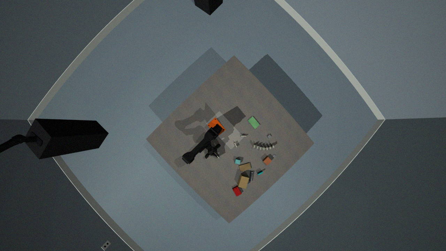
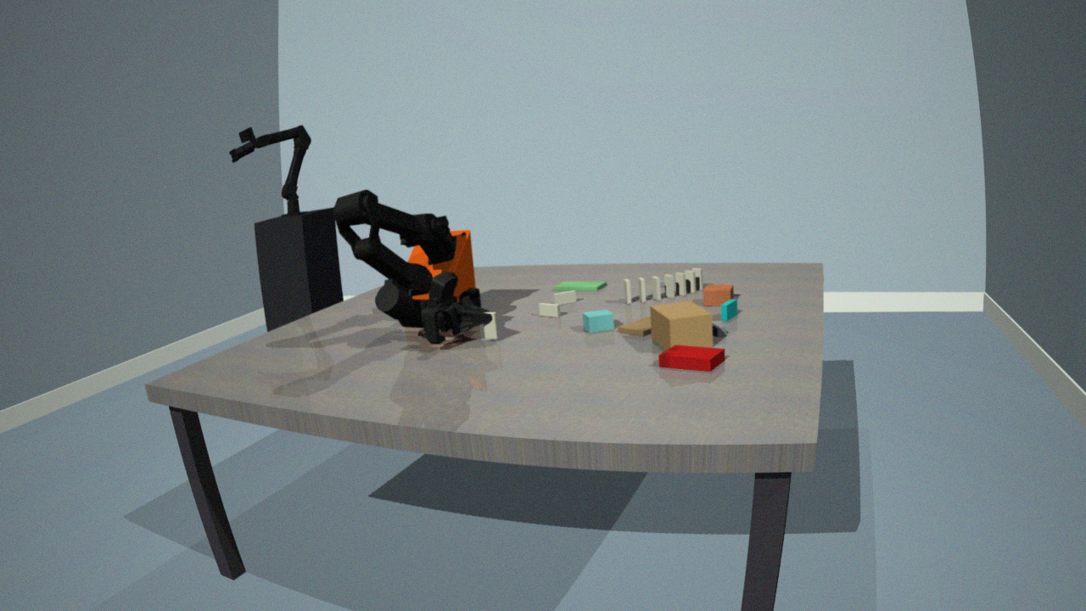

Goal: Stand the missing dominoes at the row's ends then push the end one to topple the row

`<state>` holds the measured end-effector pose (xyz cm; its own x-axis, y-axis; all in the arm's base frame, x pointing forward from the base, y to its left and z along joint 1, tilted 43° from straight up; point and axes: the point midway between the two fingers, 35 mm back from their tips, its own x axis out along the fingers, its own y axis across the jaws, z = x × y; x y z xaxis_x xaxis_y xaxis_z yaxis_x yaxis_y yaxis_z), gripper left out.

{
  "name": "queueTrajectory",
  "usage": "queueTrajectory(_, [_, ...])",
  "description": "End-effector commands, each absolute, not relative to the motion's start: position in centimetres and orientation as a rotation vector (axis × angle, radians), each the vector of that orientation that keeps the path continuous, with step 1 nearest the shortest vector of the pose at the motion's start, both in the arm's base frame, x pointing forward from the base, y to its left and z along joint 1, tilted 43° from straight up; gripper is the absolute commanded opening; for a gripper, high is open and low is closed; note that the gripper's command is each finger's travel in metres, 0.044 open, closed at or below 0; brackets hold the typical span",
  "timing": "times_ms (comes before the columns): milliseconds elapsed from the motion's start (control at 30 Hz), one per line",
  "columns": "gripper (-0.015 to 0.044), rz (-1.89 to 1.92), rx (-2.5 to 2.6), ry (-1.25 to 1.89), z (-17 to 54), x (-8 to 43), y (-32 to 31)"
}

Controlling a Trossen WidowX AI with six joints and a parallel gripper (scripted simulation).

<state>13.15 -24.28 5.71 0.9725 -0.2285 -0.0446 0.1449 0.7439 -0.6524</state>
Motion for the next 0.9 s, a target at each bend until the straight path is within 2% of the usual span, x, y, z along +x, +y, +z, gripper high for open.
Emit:
queueTrajectory(0, [0.0022,-0.199,-0.708,0.121,5.47,13.15,-24.27])
queueTrajectory(267, [0.0022,-0.199,-0.708,0.121,5.47,13.15,-24.27])
queueTrajectory(800, [0.044,-0.199,-0.708,0.121,5.58,13.17,-24.21])
queueTrajectory(867, [0.044,-0.2,-0.707,0.121,6.36,13.33,-23.69])
